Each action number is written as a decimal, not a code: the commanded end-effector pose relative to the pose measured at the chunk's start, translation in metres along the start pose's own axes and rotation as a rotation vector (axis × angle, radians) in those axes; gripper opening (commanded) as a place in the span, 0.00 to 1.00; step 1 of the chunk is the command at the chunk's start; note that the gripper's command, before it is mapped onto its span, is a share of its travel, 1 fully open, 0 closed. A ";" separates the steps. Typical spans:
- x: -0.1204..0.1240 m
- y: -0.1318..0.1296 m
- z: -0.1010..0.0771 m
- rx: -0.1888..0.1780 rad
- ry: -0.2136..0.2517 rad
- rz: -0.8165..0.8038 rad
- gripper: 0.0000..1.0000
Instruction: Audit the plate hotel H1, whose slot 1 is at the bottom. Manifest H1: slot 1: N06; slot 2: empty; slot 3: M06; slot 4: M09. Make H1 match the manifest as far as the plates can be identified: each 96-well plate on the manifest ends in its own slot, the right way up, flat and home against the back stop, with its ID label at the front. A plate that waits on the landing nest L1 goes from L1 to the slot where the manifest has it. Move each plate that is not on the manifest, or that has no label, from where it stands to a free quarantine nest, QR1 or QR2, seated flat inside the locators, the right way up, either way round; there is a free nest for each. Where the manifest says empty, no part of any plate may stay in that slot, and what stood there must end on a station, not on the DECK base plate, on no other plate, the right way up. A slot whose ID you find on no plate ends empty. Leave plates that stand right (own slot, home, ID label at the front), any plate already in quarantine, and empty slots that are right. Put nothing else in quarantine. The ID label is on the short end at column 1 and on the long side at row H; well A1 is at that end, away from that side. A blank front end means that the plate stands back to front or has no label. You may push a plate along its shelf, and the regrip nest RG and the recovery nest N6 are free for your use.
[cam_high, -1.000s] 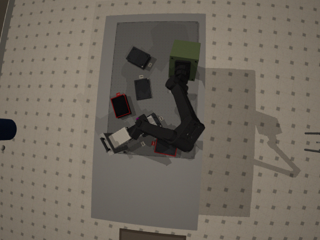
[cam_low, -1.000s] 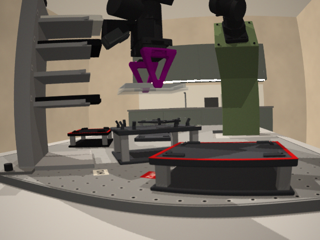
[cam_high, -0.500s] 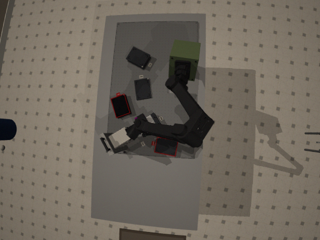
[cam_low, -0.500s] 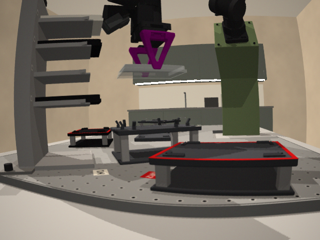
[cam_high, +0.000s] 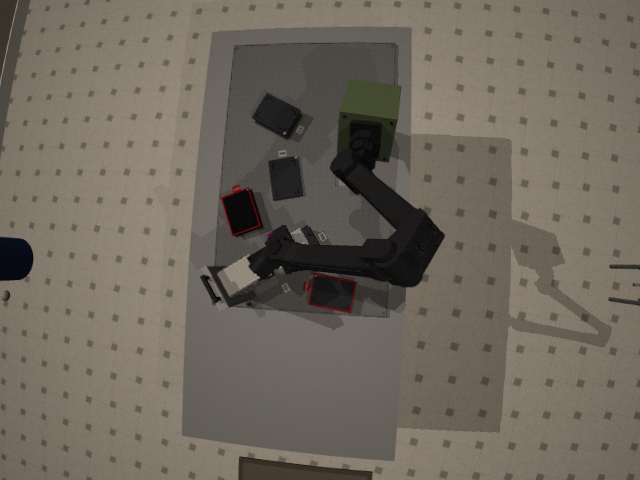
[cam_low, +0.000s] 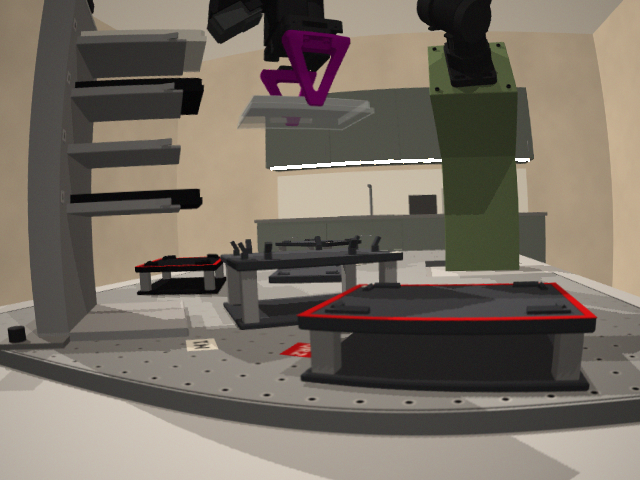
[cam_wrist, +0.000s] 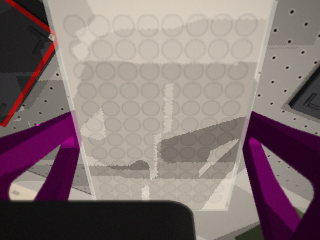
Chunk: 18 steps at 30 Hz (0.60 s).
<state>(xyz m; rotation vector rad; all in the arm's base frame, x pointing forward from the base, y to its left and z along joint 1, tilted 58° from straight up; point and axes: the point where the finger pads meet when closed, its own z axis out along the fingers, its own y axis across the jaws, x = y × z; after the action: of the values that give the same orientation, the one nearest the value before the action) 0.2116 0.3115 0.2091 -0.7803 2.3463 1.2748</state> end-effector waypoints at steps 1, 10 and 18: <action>-0.018 0.007 -0.020 0.002 -0.047 -0.040 0.86; -0.018 0.008 -0.042 0.004 -0.048 -0.043 0.86; -0.027 -0.014 -0.040 0.010 -0.038 -0.152 0.86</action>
<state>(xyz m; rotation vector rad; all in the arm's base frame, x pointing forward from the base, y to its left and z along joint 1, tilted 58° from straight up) 0.2169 0.2801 0.2241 -0.8317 2.3064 1.2612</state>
